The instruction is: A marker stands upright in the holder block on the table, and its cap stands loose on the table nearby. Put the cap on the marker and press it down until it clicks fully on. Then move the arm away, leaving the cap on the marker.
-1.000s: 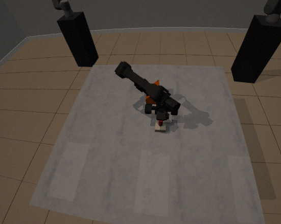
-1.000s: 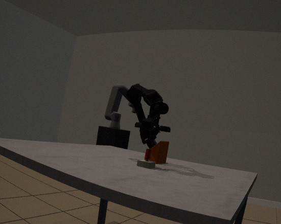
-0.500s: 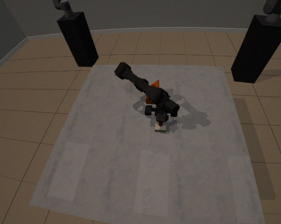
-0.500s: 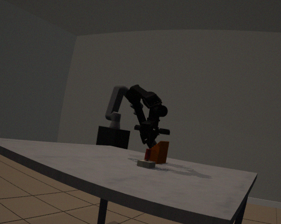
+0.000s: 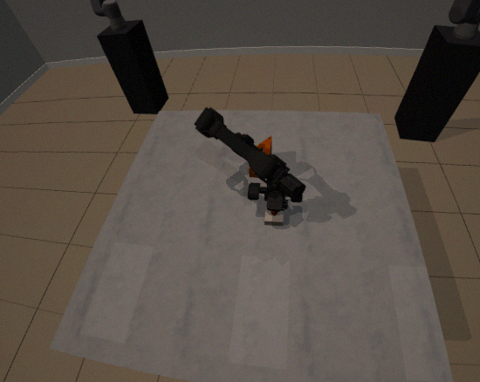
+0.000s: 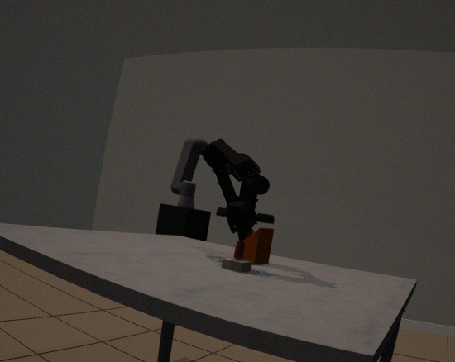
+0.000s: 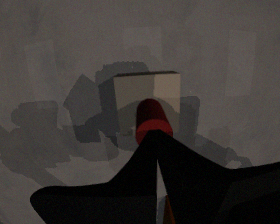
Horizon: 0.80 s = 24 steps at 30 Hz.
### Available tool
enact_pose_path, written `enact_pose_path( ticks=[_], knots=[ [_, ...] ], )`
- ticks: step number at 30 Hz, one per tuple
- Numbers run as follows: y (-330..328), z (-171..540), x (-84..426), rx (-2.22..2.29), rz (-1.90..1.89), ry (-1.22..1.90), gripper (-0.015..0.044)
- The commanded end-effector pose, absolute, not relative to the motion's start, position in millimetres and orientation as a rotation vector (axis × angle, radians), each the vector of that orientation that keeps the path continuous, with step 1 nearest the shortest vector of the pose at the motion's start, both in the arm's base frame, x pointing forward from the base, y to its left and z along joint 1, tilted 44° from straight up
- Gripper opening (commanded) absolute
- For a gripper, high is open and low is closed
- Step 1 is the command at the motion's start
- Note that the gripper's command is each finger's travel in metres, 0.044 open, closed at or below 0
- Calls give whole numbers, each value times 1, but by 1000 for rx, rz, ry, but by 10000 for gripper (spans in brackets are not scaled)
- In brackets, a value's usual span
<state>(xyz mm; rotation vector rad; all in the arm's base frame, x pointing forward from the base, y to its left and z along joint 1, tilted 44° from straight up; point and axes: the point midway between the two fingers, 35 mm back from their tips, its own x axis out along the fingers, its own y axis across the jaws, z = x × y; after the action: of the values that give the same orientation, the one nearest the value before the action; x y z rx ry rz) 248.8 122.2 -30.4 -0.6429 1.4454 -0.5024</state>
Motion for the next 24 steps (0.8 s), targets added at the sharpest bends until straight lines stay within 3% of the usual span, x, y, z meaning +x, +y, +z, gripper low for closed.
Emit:
enact_pose_path(
  ticks=[1, 9, 20, 24],
  knots=[
    [117, -36, 249, -652, -506, 1446, 0],
    [122, -31, 250, -641, -501, 1443, 0],
    [181, 33, 242, -644, -501, 1449, 0],
    [181, 33, 242, -644, -501, 1449, 105]
  ],
)
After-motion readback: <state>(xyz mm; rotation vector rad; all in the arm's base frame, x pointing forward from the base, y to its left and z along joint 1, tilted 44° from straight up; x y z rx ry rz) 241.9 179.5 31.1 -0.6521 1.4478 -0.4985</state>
